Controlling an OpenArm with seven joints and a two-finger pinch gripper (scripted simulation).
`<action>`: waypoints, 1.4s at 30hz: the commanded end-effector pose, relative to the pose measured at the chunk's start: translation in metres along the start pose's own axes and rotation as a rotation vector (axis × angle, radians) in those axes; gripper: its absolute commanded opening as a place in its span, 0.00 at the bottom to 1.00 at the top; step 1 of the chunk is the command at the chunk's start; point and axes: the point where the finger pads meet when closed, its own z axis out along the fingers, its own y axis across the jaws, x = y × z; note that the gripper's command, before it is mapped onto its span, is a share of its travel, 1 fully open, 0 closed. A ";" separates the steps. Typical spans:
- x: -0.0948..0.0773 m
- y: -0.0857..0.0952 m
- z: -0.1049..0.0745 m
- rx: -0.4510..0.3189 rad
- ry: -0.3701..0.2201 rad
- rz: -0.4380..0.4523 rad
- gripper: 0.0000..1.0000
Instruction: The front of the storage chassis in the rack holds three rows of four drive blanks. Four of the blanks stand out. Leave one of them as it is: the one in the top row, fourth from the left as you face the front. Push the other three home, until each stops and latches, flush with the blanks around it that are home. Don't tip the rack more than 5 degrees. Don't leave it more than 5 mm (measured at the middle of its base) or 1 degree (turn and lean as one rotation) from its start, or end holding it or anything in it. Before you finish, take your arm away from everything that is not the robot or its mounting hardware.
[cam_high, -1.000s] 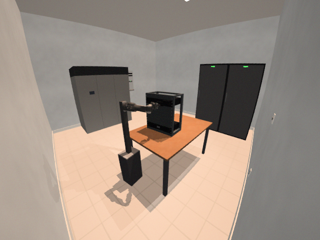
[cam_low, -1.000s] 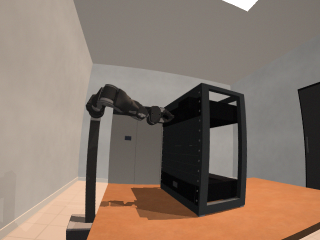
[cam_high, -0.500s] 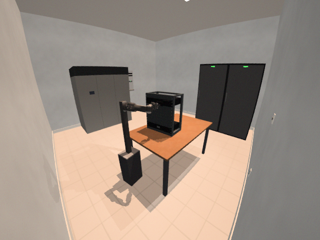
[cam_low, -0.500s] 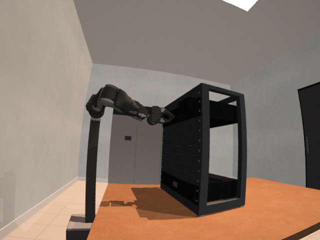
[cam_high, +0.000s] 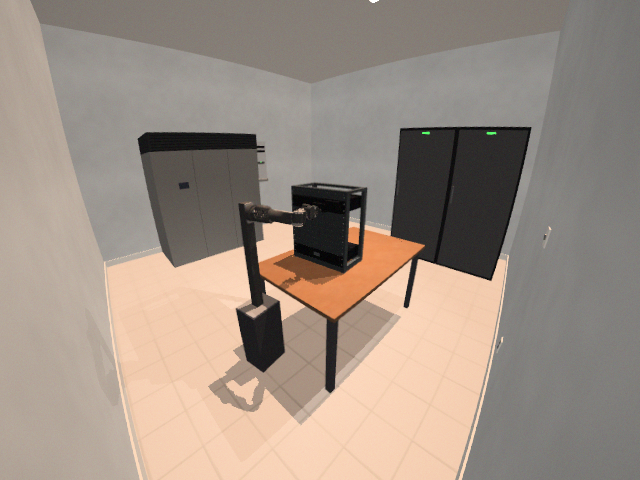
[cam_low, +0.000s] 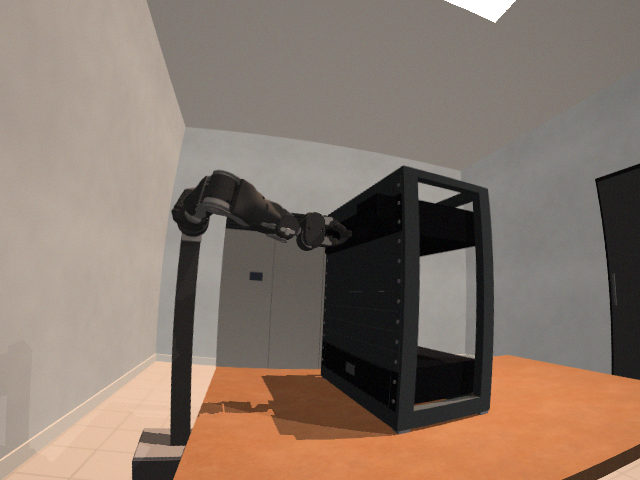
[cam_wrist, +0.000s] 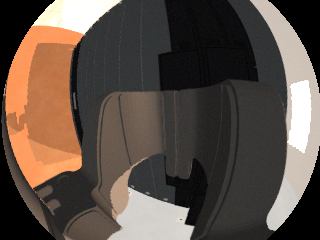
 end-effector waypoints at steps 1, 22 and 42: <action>0.000 0.002 0.002 -0.003 0.002 0.002 0.00; 0.000 0.002 0.017 -0.002 0.002 0.002 0.00; 0.000 0.002 0.024 -0.002 0.002 0.002 0.00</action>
